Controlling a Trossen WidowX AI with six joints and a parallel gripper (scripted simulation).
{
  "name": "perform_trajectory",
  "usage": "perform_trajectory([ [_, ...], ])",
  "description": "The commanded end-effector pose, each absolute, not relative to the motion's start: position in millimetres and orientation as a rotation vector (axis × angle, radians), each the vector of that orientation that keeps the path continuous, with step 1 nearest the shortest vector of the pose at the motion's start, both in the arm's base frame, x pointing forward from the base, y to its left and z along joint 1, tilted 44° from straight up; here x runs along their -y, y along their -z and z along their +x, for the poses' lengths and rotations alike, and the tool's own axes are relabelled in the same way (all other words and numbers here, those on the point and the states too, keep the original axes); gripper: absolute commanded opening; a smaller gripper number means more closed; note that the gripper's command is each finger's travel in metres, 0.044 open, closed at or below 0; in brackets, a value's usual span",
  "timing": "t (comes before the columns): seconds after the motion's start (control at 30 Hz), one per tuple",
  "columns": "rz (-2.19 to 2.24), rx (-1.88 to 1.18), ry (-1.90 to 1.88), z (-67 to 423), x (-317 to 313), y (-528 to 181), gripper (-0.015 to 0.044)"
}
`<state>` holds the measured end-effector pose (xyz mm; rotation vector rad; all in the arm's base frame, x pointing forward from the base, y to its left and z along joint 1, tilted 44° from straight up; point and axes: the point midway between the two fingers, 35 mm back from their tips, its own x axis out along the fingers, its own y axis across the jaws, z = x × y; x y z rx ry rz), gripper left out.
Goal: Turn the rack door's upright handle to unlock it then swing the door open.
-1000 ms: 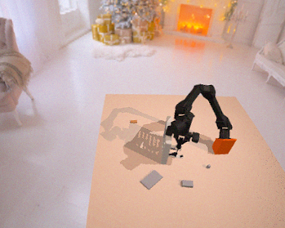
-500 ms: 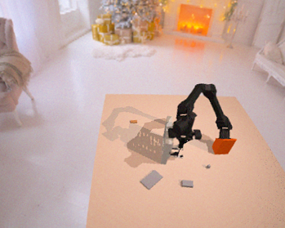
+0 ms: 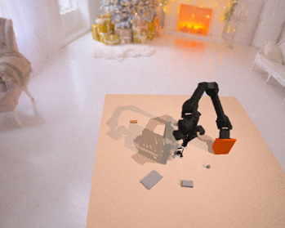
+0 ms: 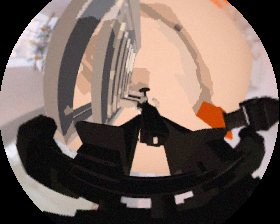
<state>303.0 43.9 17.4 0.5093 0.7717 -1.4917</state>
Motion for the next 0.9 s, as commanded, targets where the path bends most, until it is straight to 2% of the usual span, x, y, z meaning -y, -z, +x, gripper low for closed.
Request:
perform_trajectory([
  [0.0,0.442,-0.834,1.447,294.5,-41.3,-20.9,0.0021],
  [0.87,0.118,-1.11,1.229,243.2,-17.8,-48.3,0.0021],
])
